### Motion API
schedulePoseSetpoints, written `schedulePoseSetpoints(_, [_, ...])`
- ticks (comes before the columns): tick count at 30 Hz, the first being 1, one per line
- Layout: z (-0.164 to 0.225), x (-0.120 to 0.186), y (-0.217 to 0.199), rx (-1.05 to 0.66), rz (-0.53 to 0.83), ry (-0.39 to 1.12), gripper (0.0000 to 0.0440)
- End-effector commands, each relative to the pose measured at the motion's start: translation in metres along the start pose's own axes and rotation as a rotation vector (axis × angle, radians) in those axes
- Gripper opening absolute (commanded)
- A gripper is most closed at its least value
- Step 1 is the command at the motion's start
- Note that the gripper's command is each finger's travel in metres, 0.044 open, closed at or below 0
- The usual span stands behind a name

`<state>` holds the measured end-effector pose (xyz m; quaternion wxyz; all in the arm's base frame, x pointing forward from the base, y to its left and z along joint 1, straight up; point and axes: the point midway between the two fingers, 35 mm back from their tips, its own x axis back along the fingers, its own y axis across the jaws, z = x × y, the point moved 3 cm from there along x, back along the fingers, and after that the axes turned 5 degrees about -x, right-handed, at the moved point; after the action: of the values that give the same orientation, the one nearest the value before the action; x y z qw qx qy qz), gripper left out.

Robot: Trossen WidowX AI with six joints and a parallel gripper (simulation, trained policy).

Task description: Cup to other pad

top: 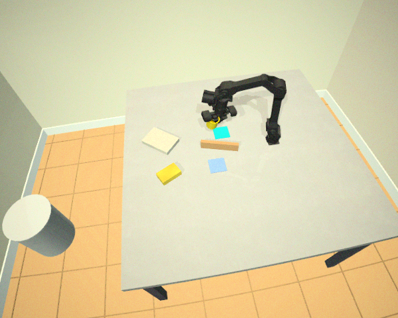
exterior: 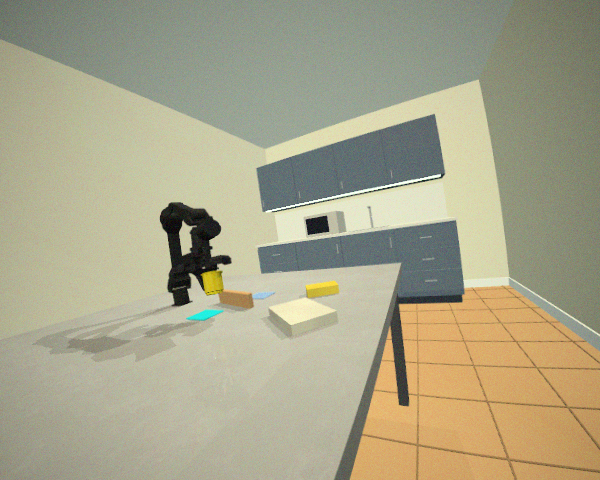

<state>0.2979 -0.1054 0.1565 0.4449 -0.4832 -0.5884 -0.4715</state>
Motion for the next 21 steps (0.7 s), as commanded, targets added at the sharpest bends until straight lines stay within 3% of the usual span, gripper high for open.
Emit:
schedulePoseSetpoints(1, [0.0,-0.008,-0.007,-0.005,0.007,-0.002,0.0002])
schedulePoseSetpoints(11, [0.004,-0.029,-0.026,-0.03,0.021,0.002,0.0012])
schedulePoseSetpoints(21, [0.009,-0.045,-0.048,-0.061,0.056,0.007,0.0056])
